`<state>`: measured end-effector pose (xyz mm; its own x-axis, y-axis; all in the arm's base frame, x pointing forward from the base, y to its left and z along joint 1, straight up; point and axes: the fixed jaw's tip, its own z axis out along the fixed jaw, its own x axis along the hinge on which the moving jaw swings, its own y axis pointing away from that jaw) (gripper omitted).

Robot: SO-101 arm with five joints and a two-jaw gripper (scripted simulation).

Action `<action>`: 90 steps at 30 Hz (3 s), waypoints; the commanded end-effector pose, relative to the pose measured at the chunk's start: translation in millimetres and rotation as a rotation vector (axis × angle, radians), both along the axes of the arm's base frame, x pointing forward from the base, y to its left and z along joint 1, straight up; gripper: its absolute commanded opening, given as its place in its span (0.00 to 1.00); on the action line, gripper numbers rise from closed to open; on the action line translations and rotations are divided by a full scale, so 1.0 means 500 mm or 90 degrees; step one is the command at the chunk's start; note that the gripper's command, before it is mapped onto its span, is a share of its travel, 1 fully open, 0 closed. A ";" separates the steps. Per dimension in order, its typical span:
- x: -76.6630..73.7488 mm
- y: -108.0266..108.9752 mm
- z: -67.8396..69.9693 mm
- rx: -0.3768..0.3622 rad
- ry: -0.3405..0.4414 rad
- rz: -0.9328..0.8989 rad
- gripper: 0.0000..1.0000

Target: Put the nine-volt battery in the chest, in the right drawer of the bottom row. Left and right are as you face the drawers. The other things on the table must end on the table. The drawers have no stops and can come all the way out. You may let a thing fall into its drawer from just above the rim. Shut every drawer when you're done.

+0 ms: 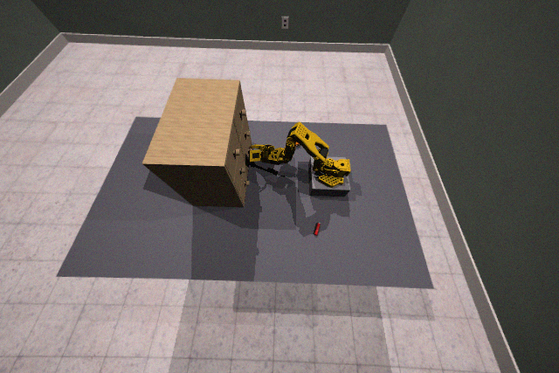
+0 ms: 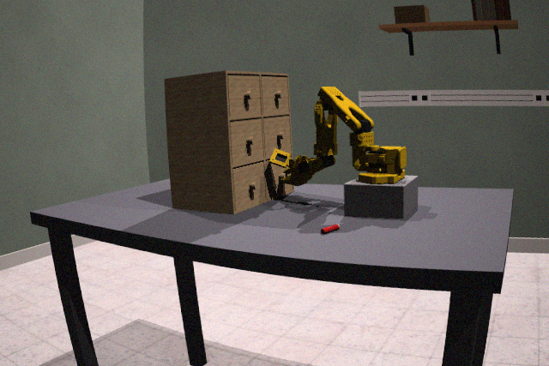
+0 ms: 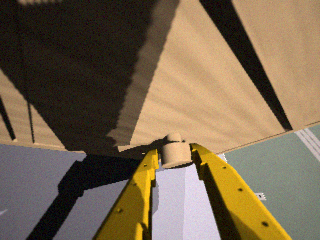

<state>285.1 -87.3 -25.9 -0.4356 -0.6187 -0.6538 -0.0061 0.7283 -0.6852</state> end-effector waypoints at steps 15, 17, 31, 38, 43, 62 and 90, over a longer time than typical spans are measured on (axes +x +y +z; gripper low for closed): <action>-0.003 0.012 -0.006 0.001 0.014 0.014 0.00; -0.003 0.012 -0.006 0.001 0.014 0.014 0.00; -0.003 0.012 -0.006 0.001 0.014 0.014 0.00; -0.009 0.008 -0.003 0.001 0.015 0.008 0.00; -0.015 0.005 0.000 0.000 0.016 0.003 0.00; -0.024 0.001 0.004 -0.001 0.017 -0.004 0.00; -0.044 0.000 0.004 0.000 0.017 -0.012 0.00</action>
